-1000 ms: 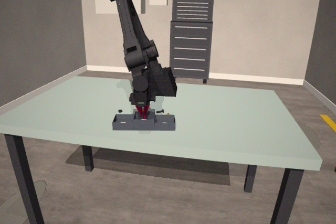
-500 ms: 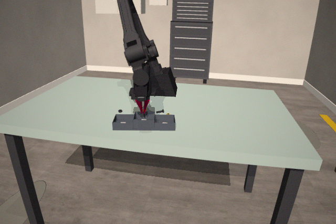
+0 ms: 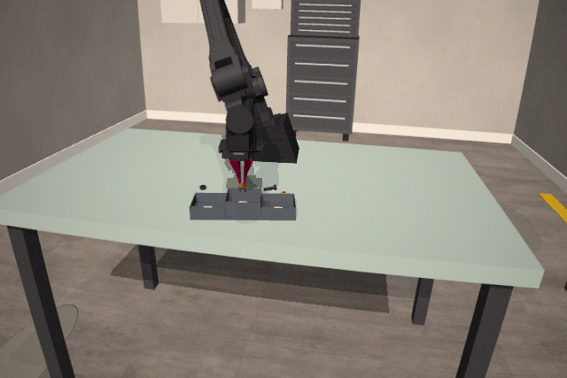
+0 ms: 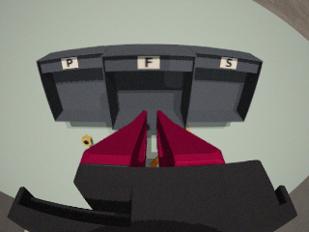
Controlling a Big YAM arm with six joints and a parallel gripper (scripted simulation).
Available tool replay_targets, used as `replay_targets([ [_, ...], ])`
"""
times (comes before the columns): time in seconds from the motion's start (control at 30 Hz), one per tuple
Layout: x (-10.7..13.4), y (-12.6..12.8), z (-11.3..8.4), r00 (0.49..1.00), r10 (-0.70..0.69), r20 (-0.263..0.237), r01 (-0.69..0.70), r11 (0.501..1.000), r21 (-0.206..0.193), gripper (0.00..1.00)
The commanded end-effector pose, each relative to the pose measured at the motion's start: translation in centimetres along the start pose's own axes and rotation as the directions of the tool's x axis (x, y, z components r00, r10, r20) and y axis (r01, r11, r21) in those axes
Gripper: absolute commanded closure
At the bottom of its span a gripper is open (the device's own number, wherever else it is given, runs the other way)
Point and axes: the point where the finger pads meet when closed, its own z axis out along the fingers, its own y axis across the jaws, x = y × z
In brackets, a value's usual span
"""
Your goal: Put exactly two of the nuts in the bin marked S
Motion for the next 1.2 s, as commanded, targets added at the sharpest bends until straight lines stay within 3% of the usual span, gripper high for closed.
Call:
replay_targets([
  [0.0,-2.2,0.5,-2.5,0.998,0.014,0.063,-0.014,1.000,-0.004,0.92],
  [0.6,-0.9,1.1,-1.0,0.999,0.004,0.036,-0.004,1.000,-0.003,0.92],
  [1.0,-0.9,1.3,-0.6,1.000,0.002,0.030,-0.002,1.000,-0.002,0.92],
  [1.17,-1.9,1.8,-1.0,0.999,0.007,0.044,-0.007,1.000,-0.004,0.92],
])
